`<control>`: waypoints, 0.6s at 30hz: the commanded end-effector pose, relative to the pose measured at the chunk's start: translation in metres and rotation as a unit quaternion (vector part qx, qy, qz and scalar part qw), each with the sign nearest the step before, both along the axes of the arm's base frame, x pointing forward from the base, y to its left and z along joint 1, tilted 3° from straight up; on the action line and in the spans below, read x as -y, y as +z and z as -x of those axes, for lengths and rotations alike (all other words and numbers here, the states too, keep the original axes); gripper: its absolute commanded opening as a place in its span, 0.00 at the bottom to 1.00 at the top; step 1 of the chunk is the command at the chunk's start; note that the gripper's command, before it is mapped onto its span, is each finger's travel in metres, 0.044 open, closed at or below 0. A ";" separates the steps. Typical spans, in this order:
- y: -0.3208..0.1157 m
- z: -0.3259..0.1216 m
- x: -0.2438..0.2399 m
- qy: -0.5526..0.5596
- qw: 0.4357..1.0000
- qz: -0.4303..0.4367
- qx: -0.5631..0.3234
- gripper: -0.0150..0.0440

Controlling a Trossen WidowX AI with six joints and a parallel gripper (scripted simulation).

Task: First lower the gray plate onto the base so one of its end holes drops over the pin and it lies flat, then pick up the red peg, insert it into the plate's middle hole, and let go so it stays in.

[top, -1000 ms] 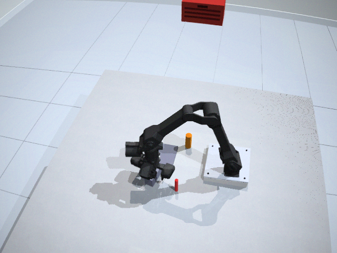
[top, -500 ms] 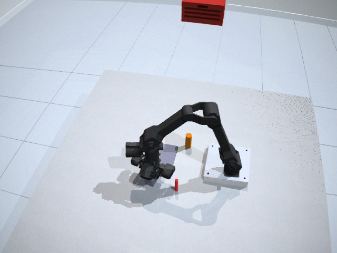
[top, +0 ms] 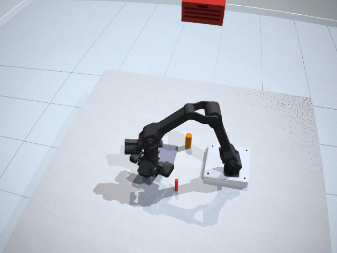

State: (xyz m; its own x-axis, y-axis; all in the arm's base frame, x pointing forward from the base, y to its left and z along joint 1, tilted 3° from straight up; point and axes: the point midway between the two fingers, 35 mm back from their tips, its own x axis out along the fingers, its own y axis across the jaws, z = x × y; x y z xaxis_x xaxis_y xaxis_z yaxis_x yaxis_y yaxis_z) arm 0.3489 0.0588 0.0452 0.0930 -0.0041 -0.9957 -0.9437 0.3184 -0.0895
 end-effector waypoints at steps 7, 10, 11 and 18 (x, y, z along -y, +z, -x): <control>0.034 -0.004 0.001 0.003 1.000 0.000 0.004 0.25; 0.043 -0.004 0.001 0.004 1.000 0.001 0.003 0.25; 0.046 -0.004 0.001 0.005 1.000 0.001 0.002 0.25; 0.068 -0.001 0.003 0.008 1.000 0.002 -0.001 0.25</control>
